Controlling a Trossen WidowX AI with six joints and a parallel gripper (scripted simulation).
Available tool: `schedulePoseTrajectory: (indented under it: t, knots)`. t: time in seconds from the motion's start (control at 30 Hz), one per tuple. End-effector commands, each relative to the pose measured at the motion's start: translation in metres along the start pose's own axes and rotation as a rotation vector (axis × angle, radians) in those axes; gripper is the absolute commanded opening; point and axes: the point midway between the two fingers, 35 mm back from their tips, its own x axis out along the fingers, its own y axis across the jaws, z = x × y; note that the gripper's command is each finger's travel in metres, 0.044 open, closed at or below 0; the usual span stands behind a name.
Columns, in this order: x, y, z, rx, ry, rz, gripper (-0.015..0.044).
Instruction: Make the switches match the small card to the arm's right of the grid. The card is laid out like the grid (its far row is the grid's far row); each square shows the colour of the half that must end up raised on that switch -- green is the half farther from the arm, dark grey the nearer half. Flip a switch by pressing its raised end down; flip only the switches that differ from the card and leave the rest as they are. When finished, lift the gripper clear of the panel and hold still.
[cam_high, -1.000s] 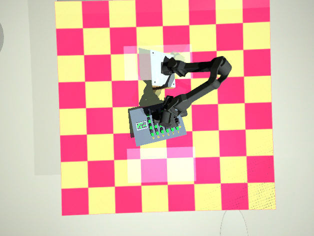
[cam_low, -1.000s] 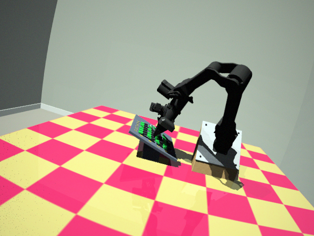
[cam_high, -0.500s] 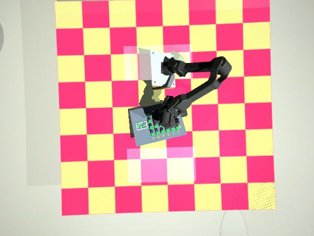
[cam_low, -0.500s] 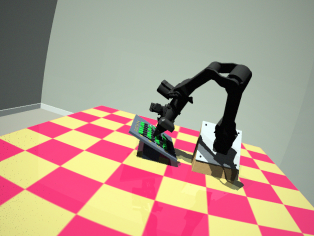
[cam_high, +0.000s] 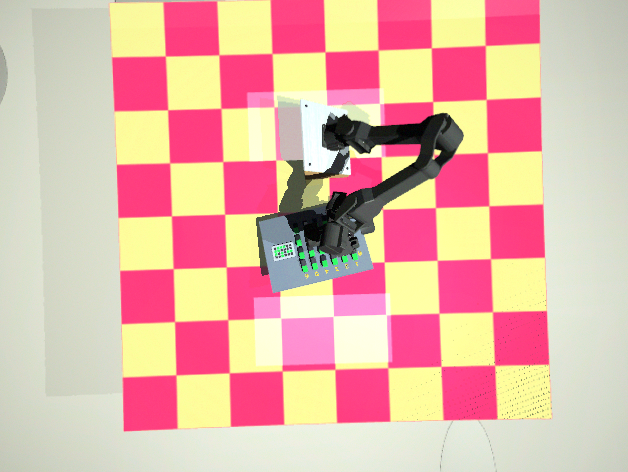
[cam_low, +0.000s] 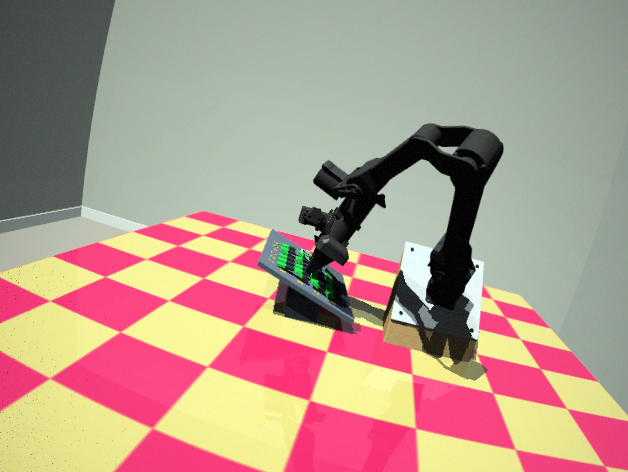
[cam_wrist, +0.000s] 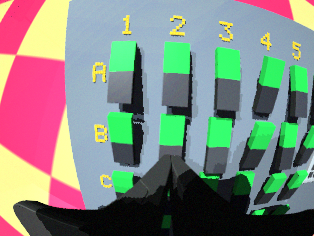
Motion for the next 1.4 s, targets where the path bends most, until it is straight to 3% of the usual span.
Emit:
schedulePoseTrajectory:
  t: [0.0,0.63,0.9,1.37]
  knots:
    - [0.001,0.000,0.000,0.000,0.000,0.001,0.0000]
    - [0.004,0.000,0.000,0.000,0.000,0.001,0.0000]
    - [-0.060,-0.001,0.003,0.001,0.027,-0.002,0.0000]
    - [-0.060,0.029,-0.019,0.002,0.030,0.000,0.0000]
